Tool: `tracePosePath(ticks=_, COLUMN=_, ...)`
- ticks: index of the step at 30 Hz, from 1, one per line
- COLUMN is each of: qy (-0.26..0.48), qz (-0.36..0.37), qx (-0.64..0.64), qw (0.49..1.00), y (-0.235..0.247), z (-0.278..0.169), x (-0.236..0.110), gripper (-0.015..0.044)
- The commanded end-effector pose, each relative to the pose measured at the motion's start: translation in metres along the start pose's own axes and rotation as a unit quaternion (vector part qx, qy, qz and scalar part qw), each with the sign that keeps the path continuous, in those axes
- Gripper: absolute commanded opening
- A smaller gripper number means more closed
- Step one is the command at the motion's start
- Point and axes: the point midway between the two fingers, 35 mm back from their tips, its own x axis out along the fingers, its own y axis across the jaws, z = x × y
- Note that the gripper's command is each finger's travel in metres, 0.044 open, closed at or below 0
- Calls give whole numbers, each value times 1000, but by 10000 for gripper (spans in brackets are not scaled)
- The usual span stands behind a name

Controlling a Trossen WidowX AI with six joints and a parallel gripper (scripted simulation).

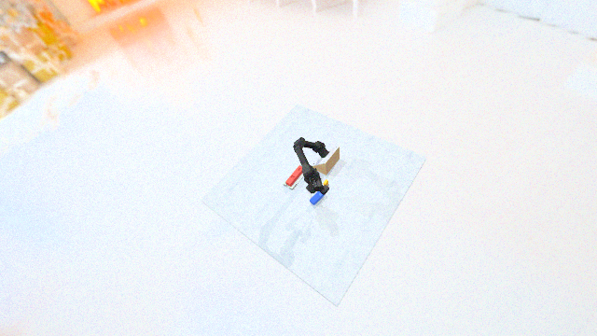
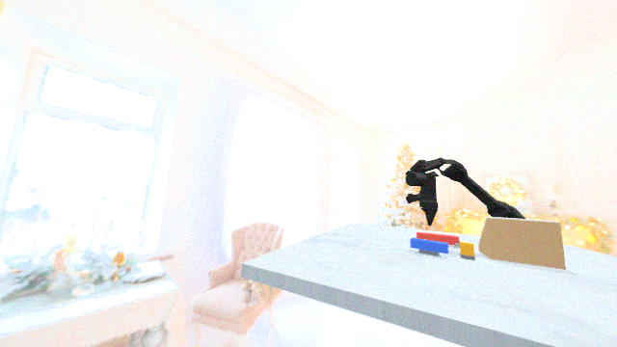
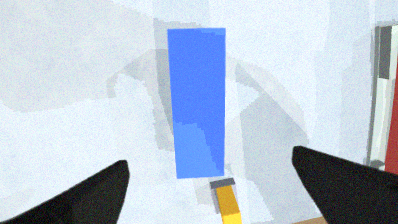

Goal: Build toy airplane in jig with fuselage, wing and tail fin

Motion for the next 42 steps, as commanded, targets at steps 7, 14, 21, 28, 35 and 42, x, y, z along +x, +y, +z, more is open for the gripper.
tracePosePath(ticks=7, qy=-2, qz=8, qx=15, qw=1000, y=2, z=7, x=19, gripper=440)
tracePosePath(ticks=14, qy=-2, qz=7, qx=15, qw=1000, y=2, z=6, x=42, gripper=440)
tracePosePath(ticks=21, qy=-2, qz=7, qx=15, qw=1000, y=2, z=6, x=57, gripper=440)
tracePosePath(ticks=28, qy=-2, qz=7, qx=16, qw=1000, y=2, z=7, x=68, gripper=440)
tracePosePath(ticks=35, qy=-2, qz=7, qx=16, qw=1000, y=3, z=7, x=79, gripper=440)
tracePosePath(ticks=42, qy=-2, qz=7, qx=16, qw=1000, y=2, z=7, x=90, gripper=440)
